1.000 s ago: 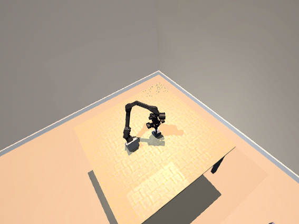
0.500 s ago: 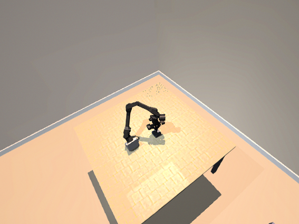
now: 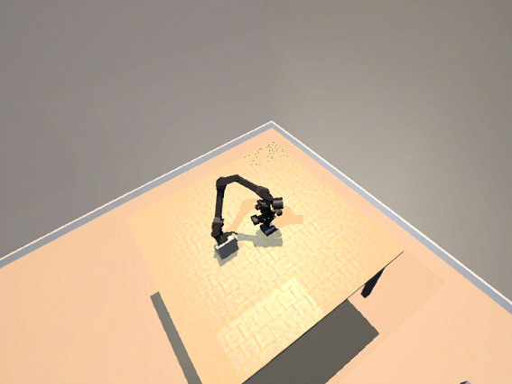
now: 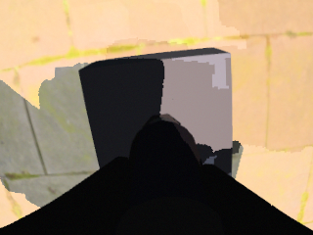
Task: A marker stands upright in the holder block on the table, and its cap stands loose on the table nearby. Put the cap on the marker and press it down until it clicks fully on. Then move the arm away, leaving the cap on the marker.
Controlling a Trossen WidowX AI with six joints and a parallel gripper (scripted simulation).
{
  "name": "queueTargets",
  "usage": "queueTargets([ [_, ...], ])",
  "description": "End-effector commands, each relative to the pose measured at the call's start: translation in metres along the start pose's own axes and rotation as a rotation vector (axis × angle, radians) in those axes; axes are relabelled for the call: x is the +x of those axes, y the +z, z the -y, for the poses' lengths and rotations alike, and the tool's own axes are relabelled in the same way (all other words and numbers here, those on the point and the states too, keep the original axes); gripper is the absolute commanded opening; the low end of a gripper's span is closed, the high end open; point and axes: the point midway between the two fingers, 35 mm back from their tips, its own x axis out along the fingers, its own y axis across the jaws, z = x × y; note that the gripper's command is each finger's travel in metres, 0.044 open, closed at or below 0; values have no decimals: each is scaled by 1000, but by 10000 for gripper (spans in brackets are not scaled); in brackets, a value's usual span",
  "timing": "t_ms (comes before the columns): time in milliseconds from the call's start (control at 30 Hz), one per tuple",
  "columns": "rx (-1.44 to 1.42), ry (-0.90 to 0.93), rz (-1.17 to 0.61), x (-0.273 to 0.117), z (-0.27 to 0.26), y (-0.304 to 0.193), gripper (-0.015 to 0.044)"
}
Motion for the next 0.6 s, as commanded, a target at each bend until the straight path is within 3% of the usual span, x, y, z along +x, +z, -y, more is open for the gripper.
queueTargets([
  [0,6,-1,4,1,0,0,0],
  [100,6,-1,4,1,0,0,0],
  [567,1,0,1,1,0,0,368],
])
